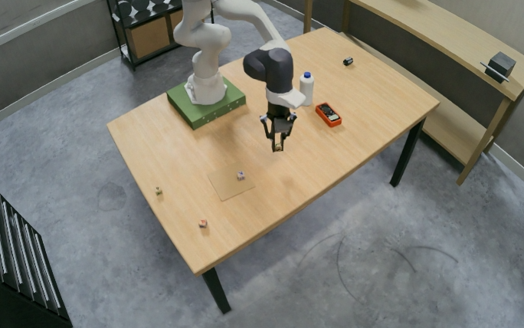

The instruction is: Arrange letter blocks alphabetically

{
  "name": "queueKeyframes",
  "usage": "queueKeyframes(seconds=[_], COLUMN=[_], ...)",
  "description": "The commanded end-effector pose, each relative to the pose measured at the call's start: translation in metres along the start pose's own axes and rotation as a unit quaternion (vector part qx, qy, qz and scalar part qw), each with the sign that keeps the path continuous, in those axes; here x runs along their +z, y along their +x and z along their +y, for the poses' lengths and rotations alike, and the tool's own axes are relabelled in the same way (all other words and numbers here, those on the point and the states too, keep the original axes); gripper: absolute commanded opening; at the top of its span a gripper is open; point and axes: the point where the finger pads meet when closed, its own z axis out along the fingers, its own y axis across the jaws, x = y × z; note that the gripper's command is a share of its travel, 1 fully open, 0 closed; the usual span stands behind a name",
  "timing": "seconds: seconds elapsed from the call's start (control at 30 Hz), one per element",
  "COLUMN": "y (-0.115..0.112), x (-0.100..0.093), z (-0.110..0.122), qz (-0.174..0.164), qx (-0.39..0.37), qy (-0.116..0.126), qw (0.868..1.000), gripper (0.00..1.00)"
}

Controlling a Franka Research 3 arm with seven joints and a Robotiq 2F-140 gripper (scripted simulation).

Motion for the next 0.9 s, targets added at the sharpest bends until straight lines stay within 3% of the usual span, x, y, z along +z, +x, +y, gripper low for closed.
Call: queueKeyframes(seconds=[0.0, 0.23, 0.67, 0.77, 0.87], y=[-0.006, -0.006, -0.005, 0.008, 0.012], x=[-0.013, -0.027, -0.028, -0.029, -0.029], z=[0.003, 0.004, 0.004, 0.025, 0.032], qz=[-0.013, -0.013, -0.013, -0.013, -0.013], qx=[-0.038, -0.038, -0.035, 0.056, 0.086], qy=[0.008, 0.008, 0.008, 0.006, 0.006], qw=[0.999, 0.999, 0.999, 0.998, 0.996], gripper=[0.22, 0.22, 0.22, 0.22, 0.22])
